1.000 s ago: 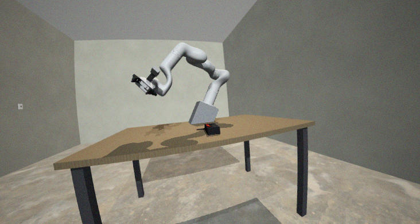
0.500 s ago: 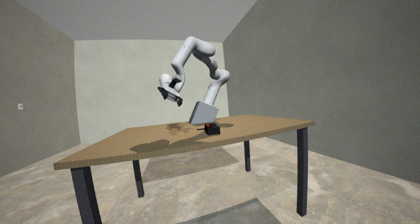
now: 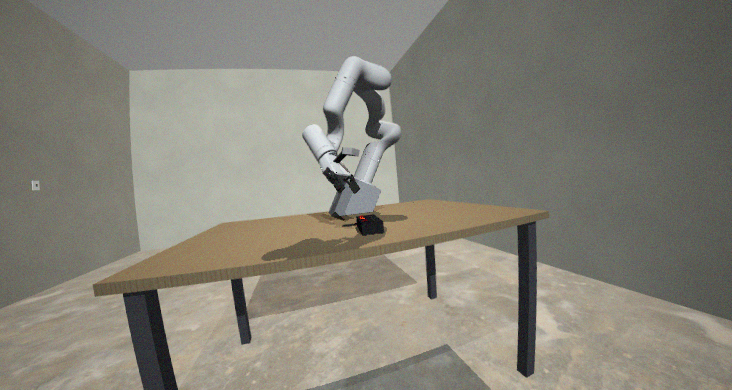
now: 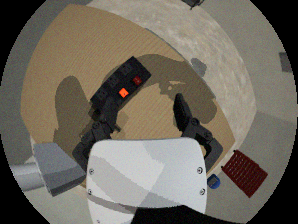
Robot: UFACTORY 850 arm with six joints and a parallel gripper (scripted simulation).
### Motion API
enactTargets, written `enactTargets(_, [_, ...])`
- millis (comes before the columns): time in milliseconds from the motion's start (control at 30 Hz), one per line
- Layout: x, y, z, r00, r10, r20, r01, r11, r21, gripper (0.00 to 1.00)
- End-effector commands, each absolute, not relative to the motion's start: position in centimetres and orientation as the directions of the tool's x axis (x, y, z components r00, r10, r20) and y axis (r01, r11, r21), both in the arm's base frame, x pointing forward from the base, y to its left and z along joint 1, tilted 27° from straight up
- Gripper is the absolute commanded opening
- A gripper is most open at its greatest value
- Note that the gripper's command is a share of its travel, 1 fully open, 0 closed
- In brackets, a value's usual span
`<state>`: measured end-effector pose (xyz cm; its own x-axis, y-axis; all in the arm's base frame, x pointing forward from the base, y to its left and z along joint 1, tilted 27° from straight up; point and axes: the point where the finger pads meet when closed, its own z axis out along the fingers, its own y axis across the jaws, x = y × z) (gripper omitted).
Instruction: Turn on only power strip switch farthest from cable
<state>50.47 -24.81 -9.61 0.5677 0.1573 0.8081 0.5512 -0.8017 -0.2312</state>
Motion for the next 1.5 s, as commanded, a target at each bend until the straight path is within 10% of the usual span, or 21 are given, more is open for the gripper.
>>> enactTargets(0, [48.4, -20.7, -8.5, 0.611, 0.177, 0.772, 0.593, -0.748, -0.298, 1.00])
enactTargets(1467, [47.7, -19.4, -8.3, 0.623, 0.185, 0.760, 0.605, -0.730, -0.318, 1.00])
